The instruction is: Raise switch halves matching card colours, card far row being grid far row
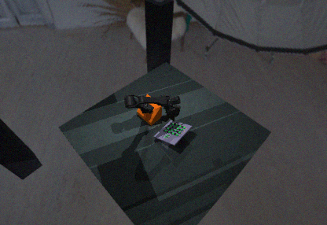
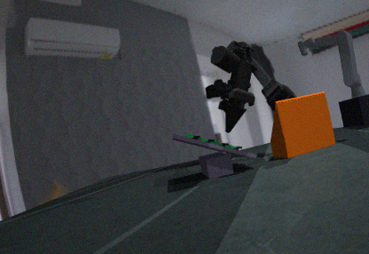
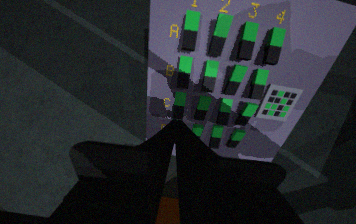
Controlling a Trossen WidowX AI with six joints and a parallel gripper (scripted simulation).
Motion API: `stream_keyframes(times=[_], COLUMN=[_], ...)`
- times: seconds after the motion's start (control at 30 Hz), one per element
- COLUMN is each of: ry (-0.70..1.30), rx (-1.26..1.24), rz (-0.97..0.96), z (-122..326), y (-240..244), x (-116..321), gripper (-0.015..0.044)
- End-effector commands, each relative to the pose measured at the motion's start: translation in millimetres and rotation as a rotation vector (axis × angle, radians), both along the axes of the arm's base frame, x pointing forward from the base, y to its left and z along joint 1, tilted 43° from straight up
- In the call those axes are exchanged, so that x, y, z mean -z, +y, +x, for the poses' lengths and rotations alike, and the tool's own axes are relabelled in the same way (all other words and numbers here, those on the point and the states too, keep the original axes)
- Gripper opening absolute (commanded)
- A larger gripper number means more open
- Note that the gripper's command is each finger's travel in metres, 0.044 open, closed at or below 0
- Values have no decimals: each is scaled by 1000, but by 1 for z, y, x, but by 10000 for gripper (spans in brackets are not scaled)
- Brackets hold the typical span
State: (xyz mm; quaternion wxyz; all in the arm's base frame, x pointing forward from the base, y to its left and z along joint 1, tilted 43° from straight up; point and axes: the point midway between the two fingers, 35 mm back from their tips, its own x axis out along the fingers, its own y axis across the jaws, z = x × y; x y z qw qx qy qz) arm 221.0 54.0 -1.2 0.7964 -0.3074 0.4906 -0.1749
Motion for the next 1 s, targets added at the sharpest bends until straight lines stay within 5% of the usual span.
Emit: stream_keyframes(times=[0.0, 0.97], ry=[2, 1], rx=[-6, -6], rz=[-11, -12], z=[1, 10], y=[-5, -18], x=[4, 18], gripper=[0, 0])
